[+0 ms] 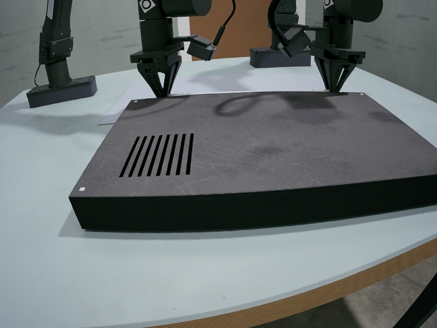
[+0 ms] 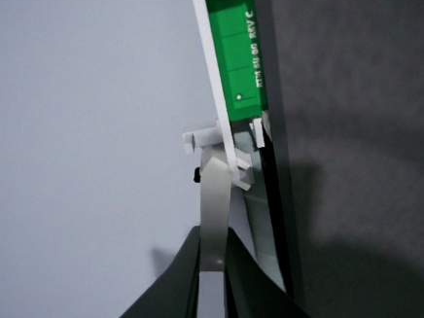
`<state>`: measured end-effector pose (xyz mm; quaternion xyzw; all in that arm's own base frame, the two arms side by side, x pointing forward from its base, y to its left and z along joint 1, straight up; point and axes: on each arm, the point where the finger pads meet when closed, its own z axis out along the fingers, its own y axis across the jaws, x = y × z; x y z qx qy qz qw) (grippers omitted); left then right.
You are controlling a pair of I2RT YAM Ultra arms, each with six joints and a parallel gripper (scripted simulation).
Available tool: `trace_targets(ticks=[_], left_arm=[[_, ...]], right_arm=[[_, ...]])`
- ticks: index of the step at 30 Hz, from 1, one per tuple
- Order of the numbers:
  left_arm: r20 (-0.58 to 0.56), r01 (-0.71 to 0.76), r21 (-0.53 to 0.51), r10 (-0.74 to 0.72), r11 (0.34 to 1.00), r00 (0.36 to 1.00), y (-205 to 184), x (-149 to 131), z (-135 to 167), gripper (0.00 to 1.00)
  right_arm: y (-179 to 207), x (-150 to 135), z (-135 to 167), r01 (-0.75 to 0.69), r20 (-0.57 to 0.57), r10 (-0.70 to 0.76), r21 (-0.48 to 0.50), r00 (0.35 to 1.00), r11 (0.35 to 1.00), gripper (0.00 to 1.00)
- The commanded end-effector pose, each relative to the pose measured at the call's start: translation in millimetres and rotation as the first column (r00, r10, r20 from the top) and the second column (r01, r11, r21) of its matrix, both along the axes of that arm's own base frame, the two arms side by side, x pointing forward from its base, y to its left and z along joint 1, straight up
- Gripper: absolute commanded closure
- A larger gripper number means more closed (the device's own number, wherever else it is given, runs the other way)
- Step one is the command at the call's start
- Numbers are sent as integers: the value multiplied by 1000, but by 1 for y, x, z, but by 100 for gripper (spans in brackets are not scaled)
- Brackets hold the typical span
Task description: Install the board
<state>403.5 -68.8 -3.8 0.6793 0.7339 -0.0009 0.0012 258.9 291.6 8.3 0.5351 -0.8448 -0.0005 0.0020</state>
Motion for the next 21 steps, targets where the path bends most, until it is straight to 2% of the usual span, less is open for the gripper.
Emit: trace_targets(ticks=[1,5,21], left_arm=[[31,-72,5,72,997,997,1,2,8,97],[24,-102,6,102,995,994,1,-1,8,97],[20,-104,8,104,995,994,1,-2,8,97]], right_arm=[[0,-2,7,64,15,-64,-2,998,998,97],[-1,-3,6,108,13,-108,-4,994,994,97],[-2,-2,6,111,13,-111,-4,994,994,97]])
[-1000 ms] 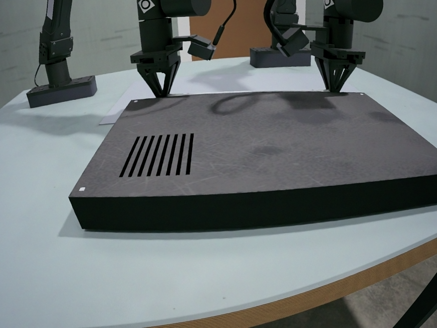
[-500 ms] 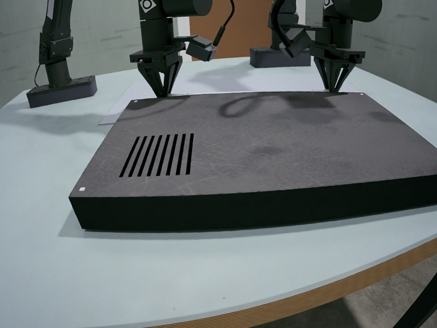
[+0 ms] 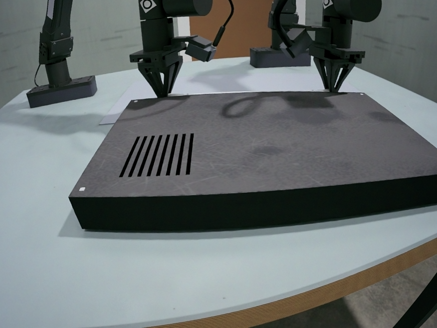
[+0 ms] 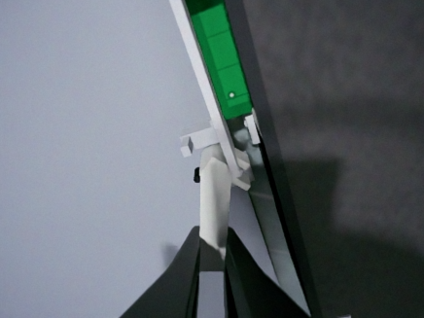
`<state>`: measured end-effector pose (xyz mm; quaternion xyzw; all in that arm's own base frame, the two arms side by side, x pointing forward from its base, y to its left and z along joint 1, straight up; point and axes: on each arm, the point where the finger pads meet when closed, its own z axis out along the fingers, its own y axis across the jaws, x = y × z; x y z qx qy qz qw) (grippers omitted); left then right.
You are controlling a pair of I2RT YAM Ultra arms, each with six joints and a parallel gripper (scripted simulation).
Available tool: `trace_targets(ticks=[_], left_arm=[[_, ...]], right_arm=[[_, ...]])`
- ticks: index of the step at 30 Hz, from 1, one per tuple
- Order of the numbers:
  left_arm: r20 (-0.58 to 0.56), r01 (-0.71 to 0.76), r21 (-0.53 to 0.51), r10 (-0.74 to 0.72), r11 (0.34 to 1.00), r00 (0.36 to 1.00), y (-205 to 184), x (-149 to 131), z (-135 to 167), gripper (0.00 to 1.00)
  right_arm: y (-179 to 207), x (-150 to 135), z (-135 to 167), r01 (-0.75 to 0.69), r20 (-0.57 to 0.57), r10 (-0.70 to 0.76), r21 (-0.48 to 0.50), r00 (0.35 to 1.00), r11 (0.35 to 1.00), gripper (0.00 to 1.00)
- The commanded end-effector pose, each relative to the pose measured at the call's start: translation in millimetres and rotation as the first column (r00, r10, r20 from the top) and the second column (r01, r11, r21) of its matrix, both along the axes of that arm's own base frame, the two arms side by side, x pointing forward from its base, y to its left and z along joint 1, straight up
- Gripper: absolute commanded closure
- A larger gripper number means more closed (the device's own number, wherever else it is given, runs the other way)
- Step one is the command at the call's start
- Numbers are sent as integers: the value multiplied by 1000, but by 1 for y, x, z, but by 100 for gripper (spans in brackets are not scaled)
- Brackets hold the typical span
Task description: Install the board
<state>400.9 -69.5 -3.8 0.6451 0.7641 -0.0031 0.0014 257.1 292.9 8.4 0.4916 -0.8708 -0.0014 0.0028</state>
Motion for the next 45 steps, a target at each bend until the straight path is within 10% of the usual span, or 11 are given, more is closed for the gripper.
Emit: trace_targets(ticks=[1,45], left_arm=[[22,-13,13,13,1000,1000,2,1,8,97],[36,-453,-1,453,891,891,-7,-7,8,97]], right_arm=[[-3,0,6,10,15,-10,-6,1000,1000,97],[10,-9,6,445,17,-444,-6,896,896,97]])
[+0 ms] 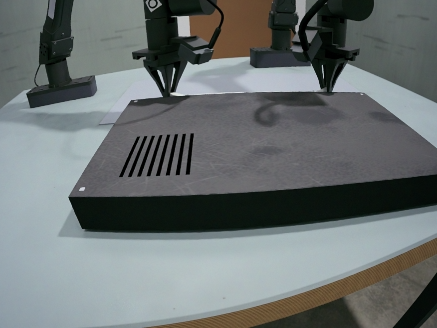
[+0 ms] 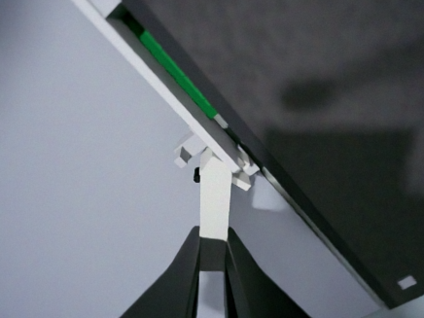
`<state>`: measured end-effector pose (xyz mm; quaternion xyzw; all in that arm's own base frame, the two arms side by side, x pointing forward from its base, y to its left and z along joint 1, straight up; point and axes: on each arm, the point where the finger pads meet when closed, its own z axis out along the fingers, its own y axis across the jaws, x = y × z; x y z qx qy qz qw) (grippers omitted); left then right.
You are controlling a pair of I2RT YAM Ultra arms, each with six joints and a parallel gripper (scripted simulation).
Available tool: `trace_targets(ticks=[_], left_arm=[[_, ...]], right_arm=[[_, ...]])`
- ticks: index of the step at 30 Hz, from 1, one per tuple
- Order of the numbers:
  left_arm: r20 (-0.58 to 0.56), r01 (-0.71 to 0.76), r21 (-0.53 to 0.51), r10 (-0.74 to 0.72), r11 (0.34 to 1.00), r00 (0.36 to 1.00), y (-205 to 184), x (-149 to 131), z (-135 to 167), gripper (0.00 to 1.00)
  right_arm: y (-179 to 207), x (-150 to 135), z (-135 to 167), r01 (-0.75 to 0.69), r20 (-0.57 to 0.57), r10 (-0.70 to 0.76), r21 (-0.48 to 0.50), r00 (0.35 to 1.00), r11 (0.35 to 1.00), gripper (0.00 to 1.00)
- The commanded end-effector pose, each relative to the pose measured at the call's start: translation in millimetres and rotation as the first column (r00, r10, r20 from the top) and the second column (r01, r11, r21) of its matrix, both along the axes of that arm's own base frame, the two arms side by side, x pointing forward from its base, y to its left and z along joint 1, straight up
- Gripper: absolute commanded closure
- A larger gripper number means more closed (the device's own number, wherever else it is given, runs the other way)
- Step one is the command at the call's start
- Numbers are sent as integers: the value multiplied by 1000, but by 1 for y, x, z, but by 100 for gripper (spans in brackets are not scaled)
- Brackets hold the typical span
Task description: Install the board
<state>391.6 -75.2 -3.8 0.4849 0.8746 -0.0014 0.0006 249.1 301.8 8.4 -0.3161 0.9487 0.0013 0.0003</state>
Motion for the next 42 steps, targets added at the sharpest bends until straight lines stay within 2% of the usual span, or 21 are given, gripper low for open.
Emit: trace_targets(ticks=[1,7,24,29,42], left_arm=[[34,-94,9,94,996,995,-2,2,8,97],[31,-145,8,145,989,989,-3,0,8,97],[28,-150,9,149,989,988,-1,-1,8,97],[37,-294,2,294,956,955,-4,0,8,97],[32,-398,2,398,917,917,-9,-5,8,97]], right_arm=[[2,-1,5,89,6,-89,-15,996,996,97],[3,-2,5,139,7,-139,-15,990,990,97],[2,-1,5,143,7,-143,-14,990,990,97],[4,-4,5,287,6,-287,-20,958,958,97],[13,-5,5,388,11,-388,-15,922,922,97]])
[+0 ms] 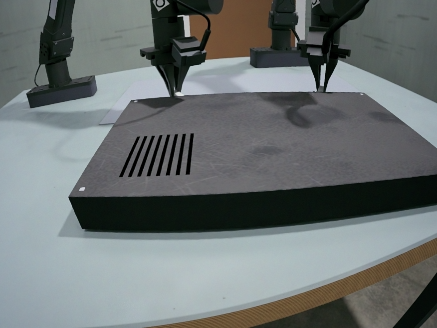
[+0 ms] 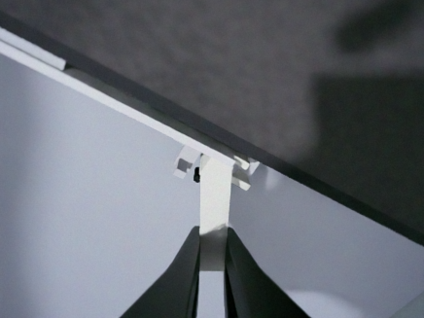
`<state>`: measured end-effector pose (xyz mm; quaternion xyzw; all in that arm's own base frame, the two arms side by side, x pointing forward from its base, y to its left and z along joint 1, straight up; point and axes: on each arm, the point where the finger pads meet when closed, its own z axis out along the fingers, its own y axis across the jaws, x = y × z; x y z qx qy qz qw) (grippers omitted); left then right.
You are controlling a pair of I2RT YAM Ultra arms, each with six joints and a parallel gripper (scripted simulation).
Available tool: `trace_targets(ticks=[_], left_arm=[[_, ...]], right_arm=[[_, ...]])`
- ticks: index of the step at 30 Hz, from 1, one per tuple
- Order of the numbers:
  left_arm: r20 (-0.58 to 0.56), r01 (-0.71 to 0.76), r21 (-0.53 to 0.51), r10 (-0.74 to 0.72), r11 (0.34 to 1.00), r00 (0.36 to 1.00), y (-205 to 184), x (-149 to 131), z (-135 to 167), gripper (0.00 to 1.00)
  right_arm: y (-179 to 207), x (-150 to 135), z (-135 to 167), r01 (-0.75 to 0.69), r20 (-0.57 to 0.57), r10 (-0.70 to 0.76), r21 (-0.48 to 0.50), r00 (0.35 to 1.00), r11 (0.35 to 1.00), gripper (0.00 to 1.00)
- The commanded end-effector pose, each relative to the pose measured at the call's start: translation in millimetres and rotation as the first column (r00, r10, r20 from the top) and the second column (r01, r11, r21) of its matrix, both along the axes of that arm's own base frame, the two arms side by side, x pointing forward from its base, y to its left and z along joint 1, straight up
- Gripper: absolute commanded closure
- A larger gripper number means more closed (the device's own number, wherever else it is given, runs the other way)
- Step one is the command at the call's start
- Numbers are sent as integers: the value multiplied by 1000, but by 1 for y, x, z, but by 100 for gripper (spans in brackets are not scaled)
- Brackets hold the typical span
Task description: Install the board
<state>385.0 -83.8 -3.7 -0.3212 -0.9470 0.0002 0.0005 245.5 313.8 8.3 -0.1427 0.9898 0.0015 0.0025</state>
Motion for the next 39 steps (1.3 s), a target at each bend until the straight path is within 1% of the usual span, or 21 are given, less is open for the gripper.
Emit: trace_targets(ticks=[1,16,18,22,23,28,30,31,34,39], left_arm=[[31,-51,10,51,999,998,0,2,8,97],[31,-55,10,55,998,998,1,2,8,97],[31,-70,10,70,997,997,1,2,8,97],[29,-210,7,210,978,977,-2,0,8,97],[33,-189,6,189,982,981,-4,1,8,97],[37,-268,1,268,963,963,-8,1,8,97],[37,-268,1,268,963,963,-8,1,8,97],[37,-270,1,270,963,962,-8,1,8,97],[44,-318,-10,318,948,947,-12,4,11,97],[41,-318,-14,318,948,947,-12,4,11,97]], right_arm=[[0,-1,5,43,1,-43,-19,999,999,97],[0,0,6,45,2,-45,-18,999,999,97],[0,0,6,67,1,-67,-20,998,998,97],[2,-4,5,200,-8,-200,-21,980,980,97],[3,-2,6,181,2,-181,-22,984,983,97],[8,-1,6,262,6,-262,-20,965,965,97],[8,-1,6,262,6,-262,-20,965,965,97],[9,-2,6,292,-3,-293,-18,956,956,97],[12,-2,6,312,-1,-313,-16,950,950,97],[13,-1,6,348,-1,-348,-16,937,937,97]])
